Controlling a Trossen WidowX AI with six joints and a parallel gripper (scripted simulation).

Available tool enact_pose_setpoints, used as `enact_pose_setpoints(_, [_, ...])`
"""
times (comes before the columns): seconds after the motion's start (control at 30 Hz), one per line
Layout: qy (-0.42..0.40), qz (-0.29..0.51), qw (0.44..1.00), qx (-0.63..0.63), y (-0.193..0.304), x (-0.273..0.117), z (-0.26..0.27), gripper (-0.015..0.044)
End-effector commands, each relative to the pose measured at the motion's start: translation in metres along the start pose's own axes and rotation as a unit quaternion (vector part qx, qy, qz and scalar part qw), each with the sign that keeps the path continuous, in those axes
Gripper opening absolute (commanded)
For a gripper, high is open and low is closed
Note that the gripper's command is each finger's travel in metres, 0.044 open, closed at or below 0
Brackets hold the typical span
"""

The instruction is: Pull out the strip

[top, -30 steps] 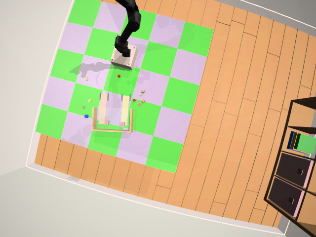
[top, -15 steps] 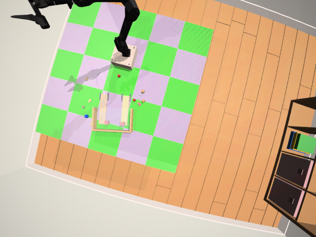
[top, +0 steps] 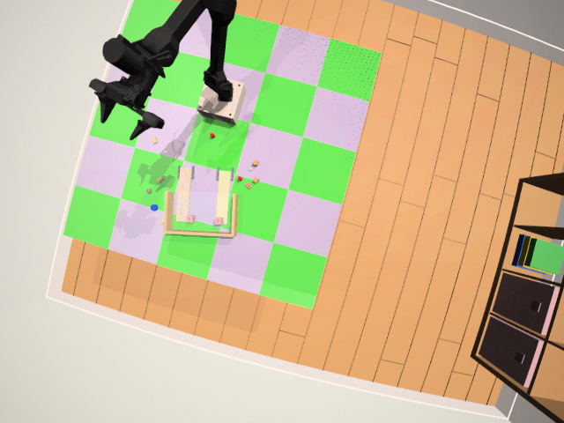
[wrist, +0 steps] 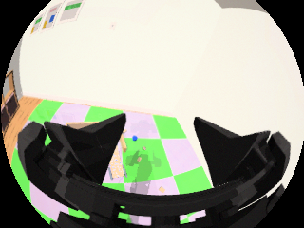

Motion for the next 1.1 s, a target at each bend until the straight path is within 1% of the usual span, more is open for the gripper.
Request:
enact_pose_setpoints(0.0, [-0.058,0.066,0.995,0.041,0.048,0.007,0.045,0.04])
enact_pose_setpoints(0.2, [-0.137,0.173,0.972,0.083,0.123,-0.005,0.114,0.04])
enact_pose_setpoints(0.3, [-0.161,0.217,0.959,0.091,0.153,-0.017,0.138,0.04])
enact_pose_setpoints(0.97, [-0.163,0.22,0.957,0.092,0.155,-0.018,0.139,0.04])
enact_pose_setpoints(1.07, [-0.166,0.253,0.949,0.082,0.157,-0.011,0.146,0.0321])
Point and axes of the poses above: the point midway between the two fingers, 35 mm back from their tips, its own x axis out along the fingers, its own z axis across the jaws, y = z × x, the point moved 2 cm from there along -x, back along the fingers, and after that the axes turned 11 degrees about x, right-handed, at the moved point
